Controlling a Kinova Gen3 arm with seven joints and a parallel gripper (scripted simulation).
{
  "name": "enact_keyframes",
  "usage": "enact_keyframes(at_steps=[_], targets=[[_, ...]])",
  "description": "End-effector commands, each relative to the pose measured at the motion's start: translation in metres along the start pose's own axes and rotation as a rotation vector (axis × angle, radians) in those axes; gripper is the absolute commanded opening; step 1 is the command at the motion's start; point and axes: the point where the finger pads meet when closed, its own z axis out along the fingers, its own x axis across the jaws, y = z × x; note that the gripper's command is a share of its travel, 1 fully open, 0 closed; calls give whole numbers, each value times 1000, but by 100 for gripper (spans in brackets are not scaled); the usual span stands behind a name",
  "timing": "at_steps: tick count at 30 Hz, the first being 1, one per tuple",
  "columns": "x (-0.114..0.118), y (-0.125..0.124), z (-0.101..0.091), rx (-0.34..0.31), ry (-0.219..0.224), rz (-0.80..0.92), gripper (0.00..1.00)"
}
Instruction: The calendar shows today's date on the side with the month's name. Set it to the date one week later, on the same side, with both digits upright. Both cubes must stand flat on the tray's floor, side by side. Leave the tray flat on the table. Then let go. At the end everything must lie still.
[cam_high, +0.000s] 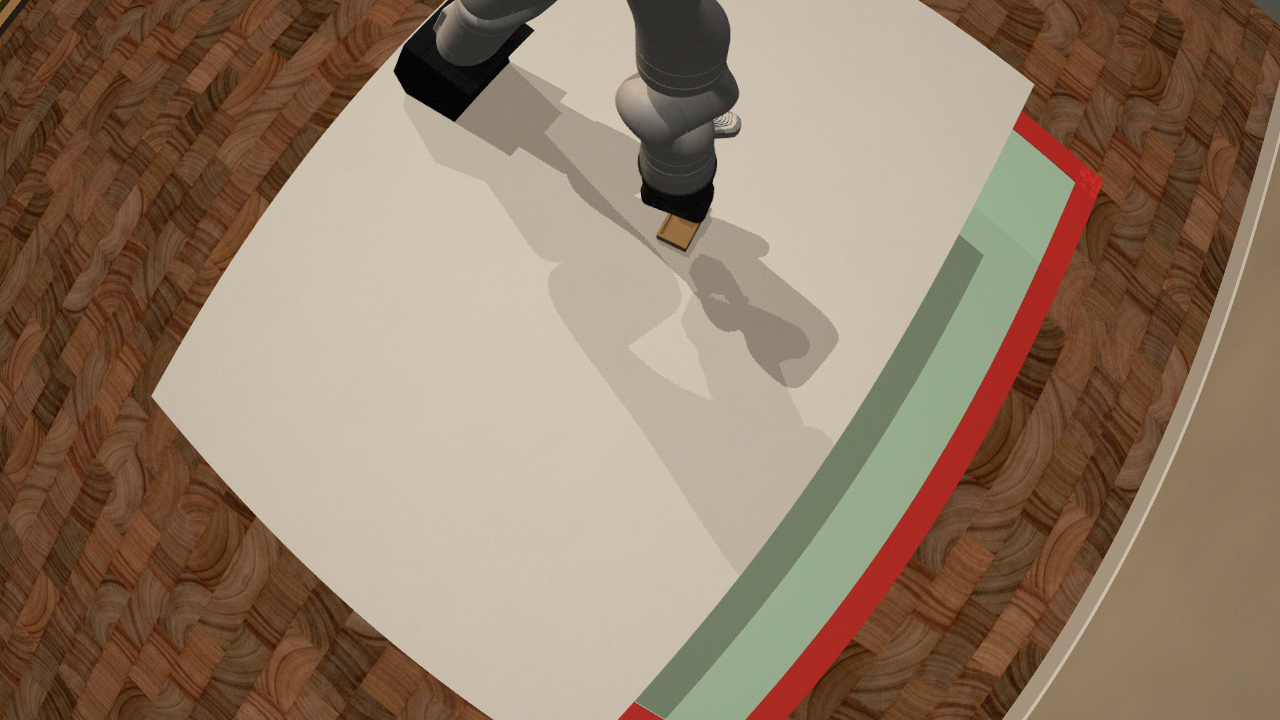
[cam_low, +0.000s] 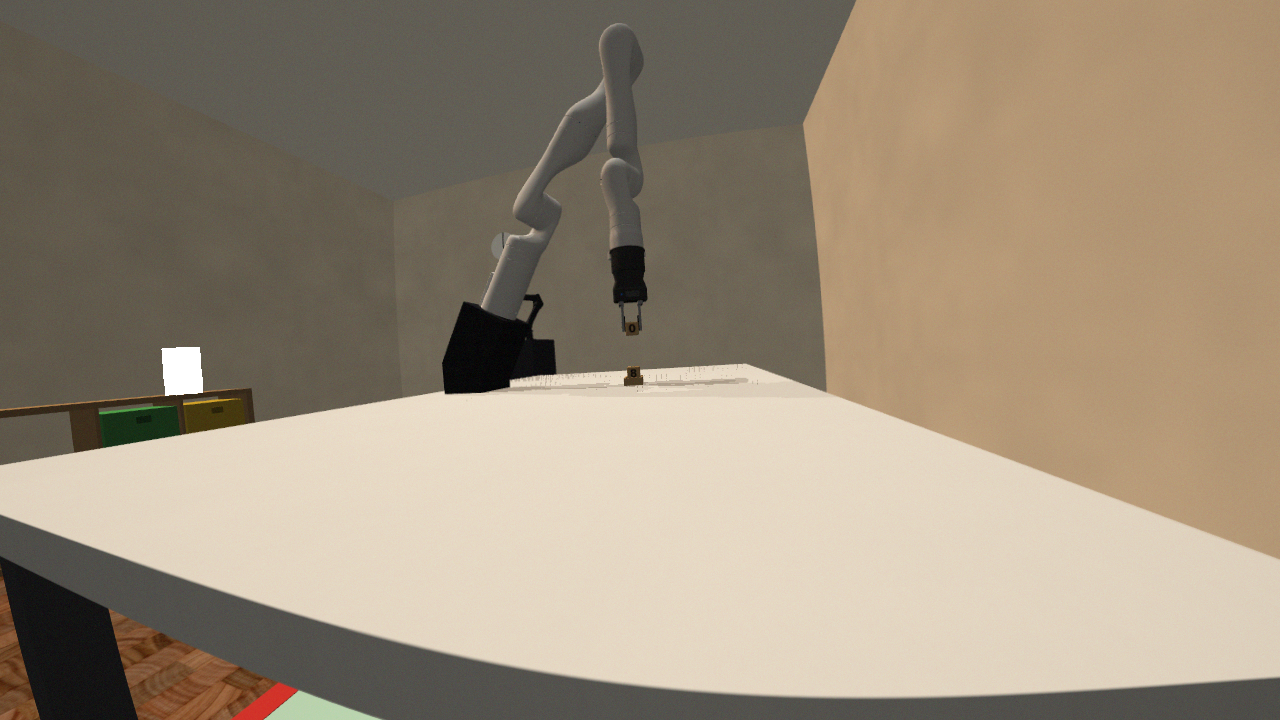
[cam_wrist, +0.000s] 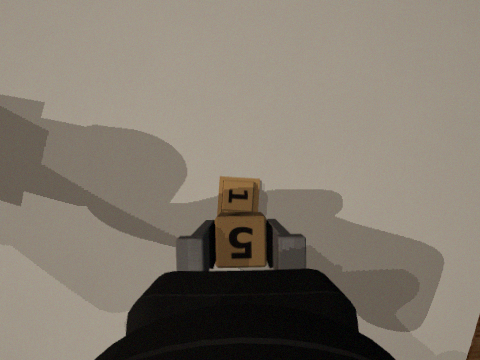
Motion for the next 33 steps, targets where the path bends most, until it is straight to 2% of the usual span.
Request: enact_keyframes(at_steps=[1, 14, 16, 31, 33], targets=[[1, 1, -2, -1, 6, -14, 57], [10, -22, -17, 29, 54, -279, 57], [10, -22, -17, 29, 54, -279, 57], [13, -48, -39, 8, 102, -827, 57], [13, -48, -39, 8, 102, -827, 57]])
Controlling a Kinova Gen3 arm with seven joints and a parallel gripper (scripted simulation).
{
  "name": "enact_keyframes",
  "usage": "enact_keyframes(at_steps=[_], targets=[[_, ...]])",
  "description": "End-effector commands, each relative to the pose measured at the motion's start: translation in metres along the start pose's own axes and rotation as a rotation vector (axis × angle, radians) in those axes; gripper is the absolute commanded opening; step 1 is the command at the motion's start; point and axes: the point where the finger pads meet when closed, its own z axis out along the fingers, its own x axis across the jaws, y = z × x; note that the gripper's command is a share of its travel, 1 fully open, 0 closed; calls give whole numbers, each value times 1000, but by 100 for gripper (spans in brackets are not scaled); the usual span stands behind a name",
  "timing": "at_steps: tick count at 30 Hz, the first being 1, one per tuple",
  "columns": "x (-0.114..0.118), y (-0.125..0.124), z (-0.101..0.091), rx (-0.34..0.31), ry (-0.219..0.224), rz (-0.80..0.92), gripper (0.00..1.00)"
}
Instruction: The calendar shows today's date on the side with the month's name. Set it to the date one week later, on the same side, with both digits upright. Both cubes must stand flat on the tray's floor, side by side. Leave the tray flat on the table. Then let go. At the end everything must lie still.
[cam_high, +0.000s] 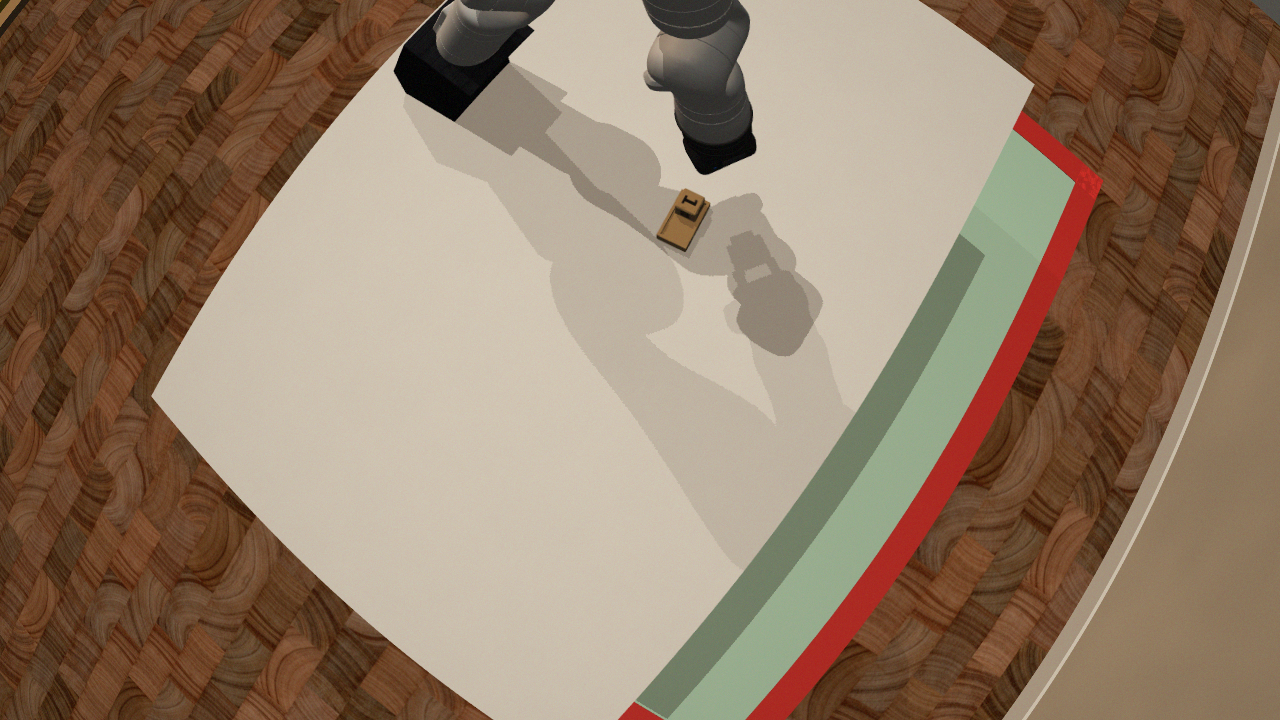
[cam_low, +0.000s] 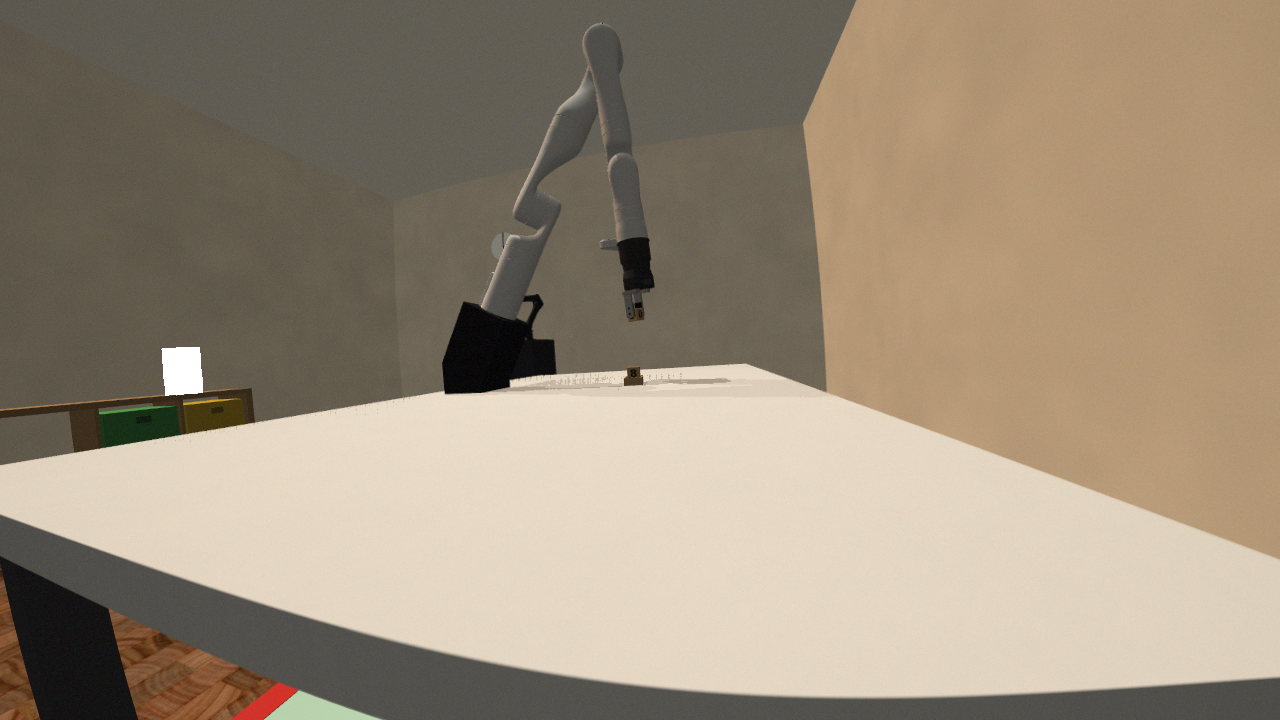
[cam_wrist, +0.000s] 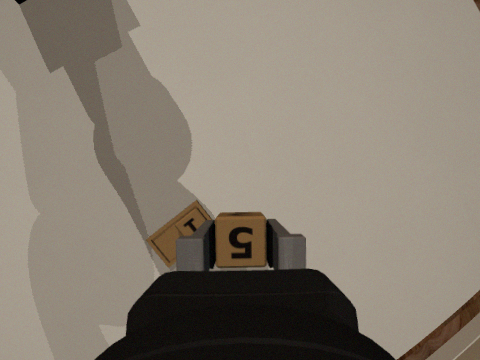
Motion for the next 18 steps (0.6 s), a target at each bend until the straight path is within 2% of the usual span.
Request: enact_keyframes(at_steps=[1, 9, 18], targets=[[-7, 6, -3, -22, -17, -32, 57], [-5, 1, -9, -34, -51, -409, 57], [-6, -1, -9, -34, -87, -656, 57]])
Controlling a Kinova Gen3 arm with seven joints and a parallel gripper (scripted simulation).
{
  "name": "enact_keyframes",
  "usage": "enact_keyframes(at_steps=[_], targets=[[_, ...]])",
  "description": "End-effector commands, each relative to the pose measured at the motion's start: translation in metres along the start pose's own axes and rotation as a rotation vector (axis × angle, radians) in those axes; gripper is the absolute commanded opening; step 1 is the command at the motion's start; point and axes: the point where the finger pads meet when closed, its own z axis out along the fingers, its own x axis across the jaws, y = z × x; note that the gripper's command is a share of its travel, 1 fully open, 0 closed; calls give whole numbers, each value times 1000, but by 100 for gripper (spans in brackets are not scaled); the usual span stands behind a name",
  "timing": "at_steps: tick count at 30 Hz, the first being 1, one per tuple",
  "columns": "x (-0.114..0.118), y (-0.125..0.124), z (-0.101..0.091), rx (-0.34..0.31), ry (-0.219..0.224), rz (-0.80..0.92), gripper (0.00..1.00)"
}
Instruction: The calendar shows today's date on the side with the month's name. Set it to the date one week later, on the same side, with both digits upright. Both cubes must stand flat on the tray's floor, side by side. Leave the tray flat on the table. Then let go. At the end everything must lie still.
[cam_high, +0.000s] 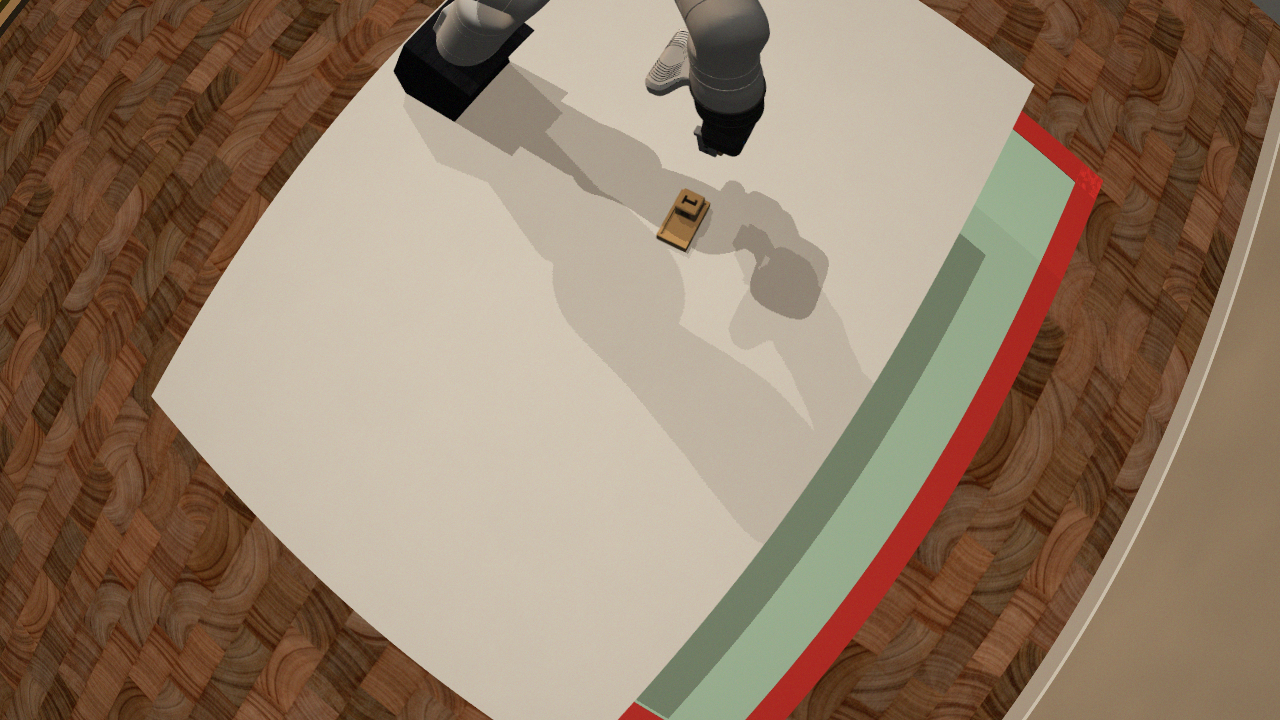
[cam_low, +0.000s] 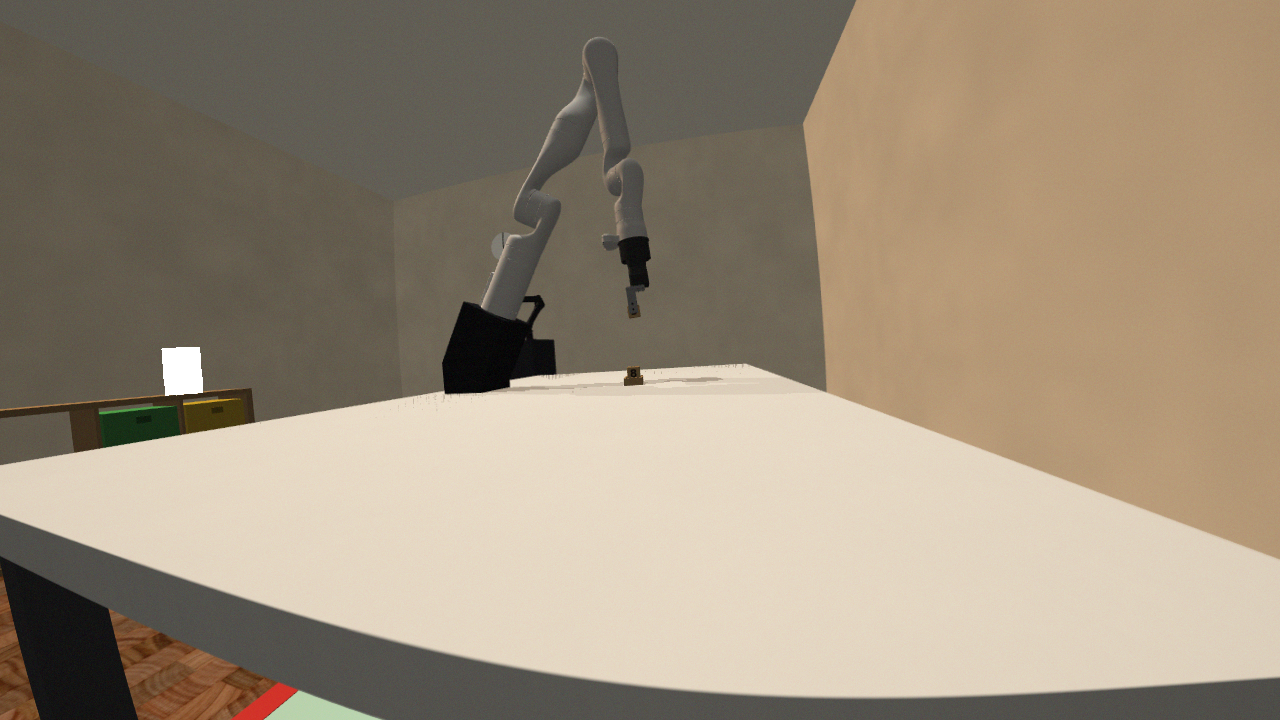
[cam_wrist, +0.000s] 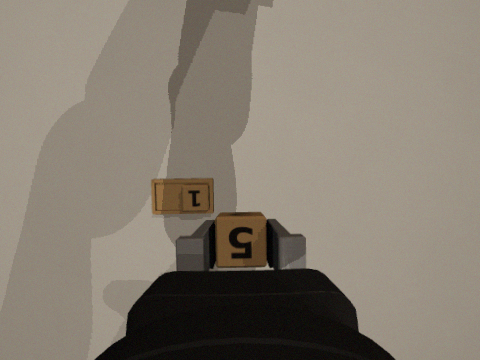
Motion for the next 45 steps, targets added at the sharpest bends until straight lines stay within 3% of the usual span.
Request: enact_keyframes(at_steps=[1, 14, 16, 20, 31, 45], targets=[[-15, -1, 1, 5, -44, -55, 57], [-13, -3, 12, 60, -103, -672, 57], [-13, -3, 12, 60, -103, -672, 57], [-9, -3, 18, 79, -104, -841, 57], [8, -4, 37, 112, -67, -1217, 57], [30, -8, 53, 112, -5, -1464, 57]])
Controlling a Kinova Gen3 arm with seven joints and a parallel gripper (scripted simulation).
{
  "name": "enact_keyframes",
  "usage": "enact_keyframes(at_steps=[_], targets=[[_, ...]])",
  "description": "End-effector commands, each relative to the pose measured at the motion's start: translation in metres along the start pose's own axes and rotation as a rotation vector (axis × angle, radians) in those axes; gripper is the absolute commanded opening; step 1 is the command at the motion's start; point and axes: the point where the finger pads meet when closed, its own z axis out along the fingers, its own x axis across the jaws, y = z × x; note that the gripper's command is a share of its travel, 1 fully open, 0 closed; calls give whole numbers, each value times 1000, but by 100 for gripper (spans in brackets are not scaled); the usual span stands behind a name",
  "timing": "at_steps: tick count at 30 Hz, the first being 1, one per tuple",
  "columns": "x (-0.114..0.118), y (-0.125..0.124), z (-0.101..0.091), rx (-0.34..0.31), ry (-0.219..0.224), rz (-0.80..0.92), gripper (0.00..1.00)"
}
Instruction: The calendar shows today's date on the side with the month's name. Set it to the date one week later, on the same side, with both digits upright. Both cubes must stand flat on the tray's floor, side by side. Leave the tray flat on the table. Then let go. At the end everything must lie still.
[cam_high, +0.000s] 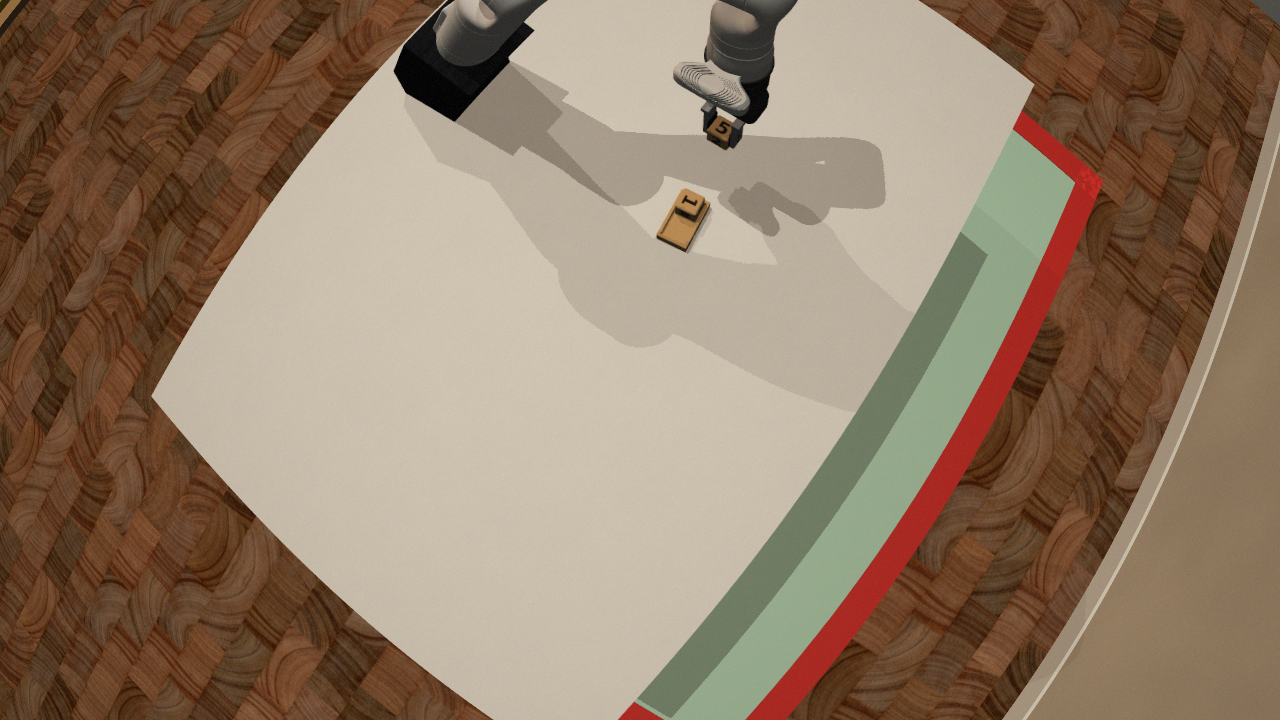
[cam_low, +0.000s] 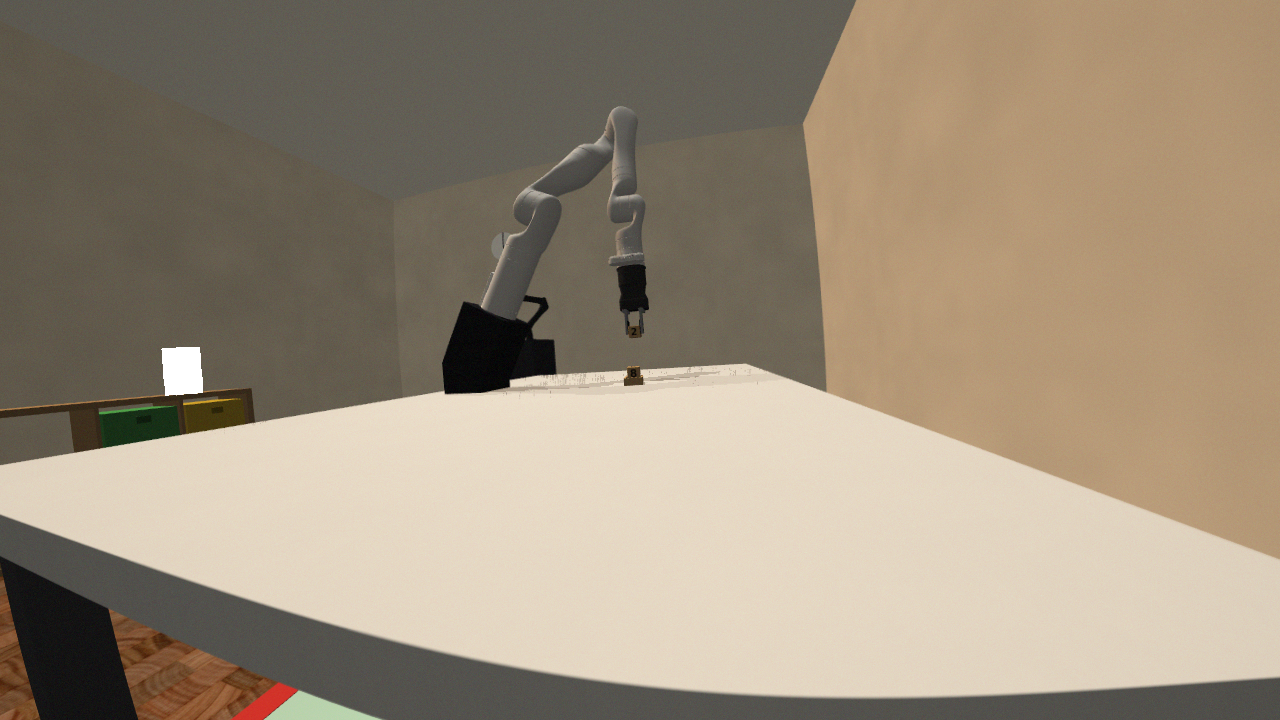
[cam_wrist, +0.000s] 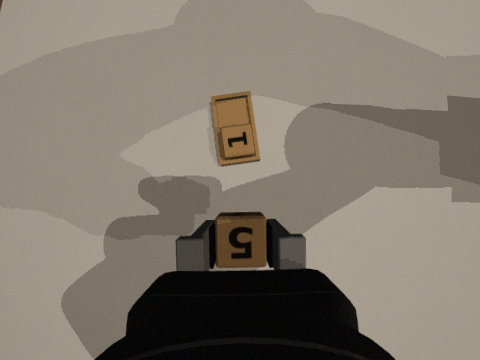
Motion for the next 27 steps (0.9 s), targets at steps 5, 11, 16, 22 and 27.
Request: enact_keyframes(at_steps=[5, 11, 16, 22, 27], targets=[[3, 2, 5, 4, 9, -56, 57], [4, 7, 8, -8, 16, -103, 57], [5, 10, 9, -13, 18, -120, 57], [5, 10, 9, -14, 18, -125, 57], [5, 10, 9, -14, 18, -125, 57]])
